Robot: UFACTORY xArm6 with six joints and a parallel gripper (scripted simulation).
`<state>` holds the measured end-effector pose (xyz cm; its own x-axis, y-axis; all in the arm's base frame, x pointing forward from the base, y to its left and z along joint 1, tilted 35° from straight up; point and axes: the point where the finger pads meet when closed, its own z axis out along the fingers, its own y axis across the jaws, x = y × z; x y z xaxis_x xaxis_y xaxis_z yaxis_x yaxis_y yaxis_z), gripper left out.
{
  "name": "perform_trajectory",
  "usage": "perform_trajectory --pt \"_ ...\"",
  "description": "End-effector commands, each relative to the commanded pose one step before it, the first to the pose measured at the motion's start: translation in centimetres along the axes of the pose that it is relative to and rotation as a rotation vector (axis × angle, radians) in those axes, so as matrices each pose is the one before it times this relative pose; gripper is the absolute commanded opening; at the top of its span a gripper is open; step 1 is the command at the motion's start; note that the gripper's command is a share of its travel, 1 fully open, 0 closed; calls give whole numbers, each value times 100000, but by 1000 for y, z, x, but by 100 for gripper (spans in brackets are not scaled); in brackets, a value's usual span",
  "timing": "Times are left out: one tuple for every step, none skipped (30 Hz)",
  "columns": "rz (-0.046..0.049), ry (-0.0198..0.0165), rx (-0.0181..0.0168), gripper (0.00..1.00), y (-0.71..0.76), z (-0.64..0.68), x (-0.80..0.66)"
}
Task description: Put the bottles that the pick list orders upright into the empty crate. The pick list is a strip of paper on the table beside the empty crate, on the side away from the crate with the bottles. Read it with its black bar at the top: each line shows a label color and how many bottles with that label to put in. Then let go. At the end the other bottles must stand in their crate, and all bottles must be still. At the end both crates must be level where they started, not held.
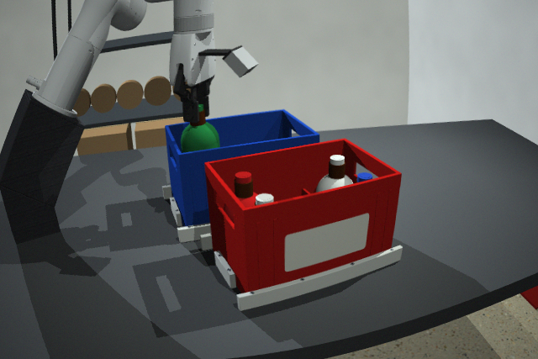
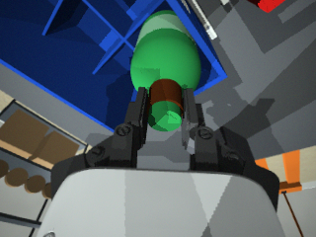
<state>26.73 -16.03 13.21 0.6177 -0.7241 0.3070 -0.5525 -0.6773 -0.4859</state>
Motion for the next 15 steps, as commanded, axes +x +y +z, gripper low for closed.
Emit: perform_trajectory --pt "-97 293 7 0 -21 280 136" --pt "0 0 0 0 0 0 0" --pt "1 0 1 0 1 102 1" --pt "1 -1 0 0 0 100 1" --pt "1 -1 0 0 0 100 2" --pt "1 -1 0 0 0 100 1" --pt "1 -1 0 0 0 100 -1" --pt "1 -1 0 0 0 100 -4" --pt "1 -1 0 0 0 100 -4" --pt "1 -1 0 0 0 100 -3" --pt "1 -1 0 0 0 100 0" --pt "1 -1 0 0 0 100 1" --pt "1 -1 0 0 0 100 2" --pt "1 -1 0 0 0 100 1" --pt "1 -1 0 0 0 100 -1"
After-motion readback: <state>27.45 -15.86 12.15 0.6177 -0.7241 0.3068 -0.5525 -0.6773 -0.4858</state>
